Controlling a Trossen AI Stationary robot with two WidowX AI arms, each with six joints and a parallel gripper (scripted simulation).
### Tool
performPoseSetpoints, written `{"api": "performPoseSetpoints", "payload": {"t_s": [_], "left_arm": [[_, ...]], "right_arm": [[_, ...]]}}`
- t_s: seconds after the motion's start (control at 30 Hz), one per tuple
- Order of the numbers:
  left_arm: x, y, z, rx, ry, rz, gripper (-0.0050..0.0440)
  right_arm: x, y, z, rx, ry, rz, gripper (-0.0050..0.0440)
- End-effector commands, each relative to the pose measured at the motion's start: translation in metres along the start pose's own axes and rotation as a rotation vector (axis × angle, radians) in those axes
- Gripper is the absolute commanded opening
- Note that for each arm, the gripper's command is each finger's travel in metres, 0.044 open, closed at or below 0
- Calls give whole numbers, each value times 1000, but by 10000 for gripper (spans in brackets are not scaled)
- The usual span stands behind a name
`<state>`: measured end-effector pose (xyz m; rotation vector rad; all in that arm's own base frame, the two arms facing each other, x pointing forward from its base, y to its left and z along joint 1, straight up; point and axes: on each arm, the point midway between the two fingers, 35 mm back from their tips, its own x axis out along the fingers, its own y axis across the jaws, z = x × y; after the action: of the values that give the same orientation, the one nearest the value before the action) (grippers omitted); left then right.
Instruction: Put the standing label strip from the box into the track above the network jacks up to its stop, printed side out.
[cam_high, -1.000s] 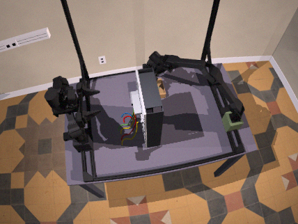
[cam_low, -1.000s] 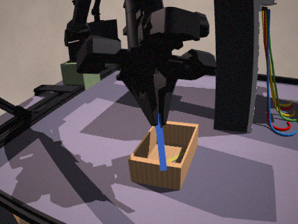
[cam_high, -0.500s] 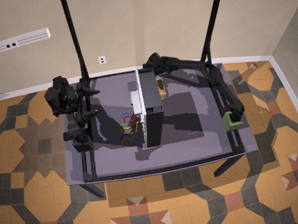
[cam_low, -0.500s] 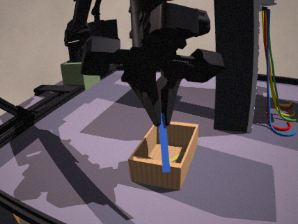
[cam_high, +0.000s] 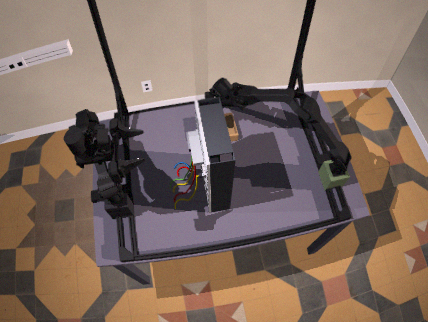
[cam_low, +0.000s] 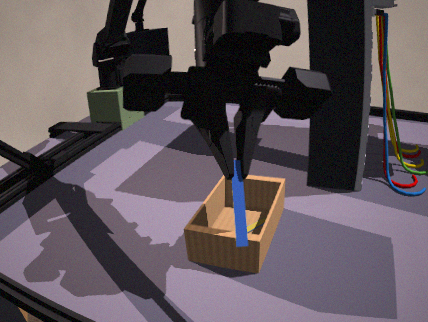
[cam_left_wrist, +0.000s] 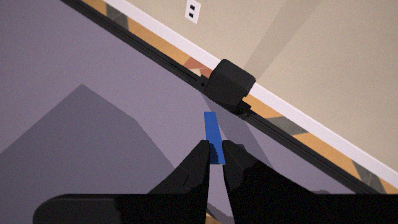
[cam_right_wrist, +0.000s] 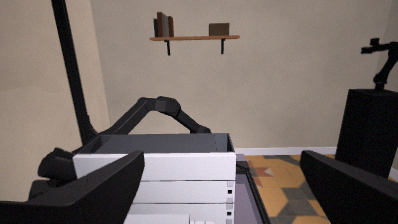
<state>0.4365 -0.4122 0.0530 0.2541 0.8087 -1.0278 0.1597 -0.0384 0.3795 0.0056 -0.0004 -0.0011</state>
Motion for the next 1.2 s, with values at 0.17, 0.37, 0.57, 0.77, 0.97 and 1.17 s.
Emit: {"api": "performPoseSetpoints", "payload": {"t_s": [0.17,0.37,0.57,0.77,0.97,1.17], "left_arm": [[-18,-2,22,102,-94,-18,-50],[-19,-1,24,154,-123,-29,-50],[-20,0,26,217,-159,-41,-50],[-21,0,27,259,-183,-47,-50],[-23,1,29,323,-218,-56,-50],[-25,1,30,386,-254,-62,-50]], "right_arm": [[0,1,3,-9,-2,1,440],[0,1,3,-9,-2,1,440],[0,1,3,-9,-2,1,440],[0,1,3,-9,-2,1,440],[0,1,3,-9,-2,1,440],[0,1,3,-9,-2,1,440]]}}
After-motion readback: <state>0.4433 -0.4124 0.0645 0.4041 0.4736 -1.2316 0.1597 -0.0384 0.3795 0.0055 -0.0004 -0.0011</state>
